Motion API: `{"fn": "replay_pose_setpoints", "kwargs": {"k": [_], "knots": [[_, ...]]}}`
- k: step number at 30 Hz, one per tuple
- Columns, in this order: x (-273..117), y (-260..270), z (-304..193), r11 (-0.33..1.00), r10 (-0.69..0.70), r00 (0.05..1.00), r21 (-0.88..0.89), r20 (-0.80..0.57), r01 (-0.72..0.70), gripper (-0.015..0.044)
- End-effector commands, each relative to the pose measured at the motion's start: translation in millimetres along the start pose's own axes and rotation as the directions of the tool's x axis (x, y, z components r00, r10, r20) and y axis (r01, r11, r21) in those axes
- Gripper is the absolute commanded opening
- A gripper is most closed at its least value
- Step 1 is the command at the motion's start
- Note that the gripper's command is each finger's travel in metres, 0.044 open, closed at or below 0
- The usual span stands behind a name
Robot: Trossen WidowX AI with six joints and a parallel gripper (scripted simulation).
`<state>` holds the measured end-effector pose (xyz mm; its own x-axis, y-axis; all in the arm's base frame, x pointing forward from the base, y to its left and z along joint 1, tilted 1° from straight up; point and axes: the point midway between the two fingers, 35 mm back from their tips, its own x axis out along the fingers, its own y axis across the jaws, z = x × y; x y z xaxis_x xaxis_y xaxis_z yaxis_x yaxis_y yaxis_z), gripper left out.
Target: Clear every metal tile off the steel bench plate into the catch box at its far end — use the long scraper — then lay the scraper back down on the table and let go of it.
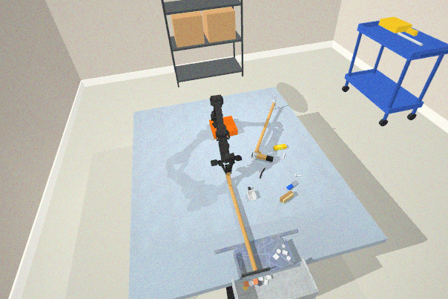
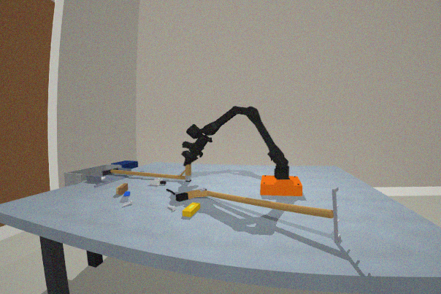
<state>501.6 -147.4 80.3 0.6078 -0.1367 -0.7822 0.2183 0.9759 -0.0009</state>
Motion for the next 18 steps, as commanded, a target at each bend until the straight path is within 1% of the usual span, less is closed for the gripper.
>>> {"fn": "replay_pose_setpoints", "kwargs": {"k": [1, 11, 18], "knots": [[-0.4, -0.1, -0.1, 1.000, 0.000, 1.000, 0.000, 0.000, 0.000, 0.0000], [0.2, 0.0, 1.6, 1.000, -0.001, 1.000, 0.001, 0.006, 0.001, 0.0000], [-6.5, -0.9, -2.6, 1.000, -0.001, 1.000, 0.001, 0.006, 0.001, 0.0000]]}}
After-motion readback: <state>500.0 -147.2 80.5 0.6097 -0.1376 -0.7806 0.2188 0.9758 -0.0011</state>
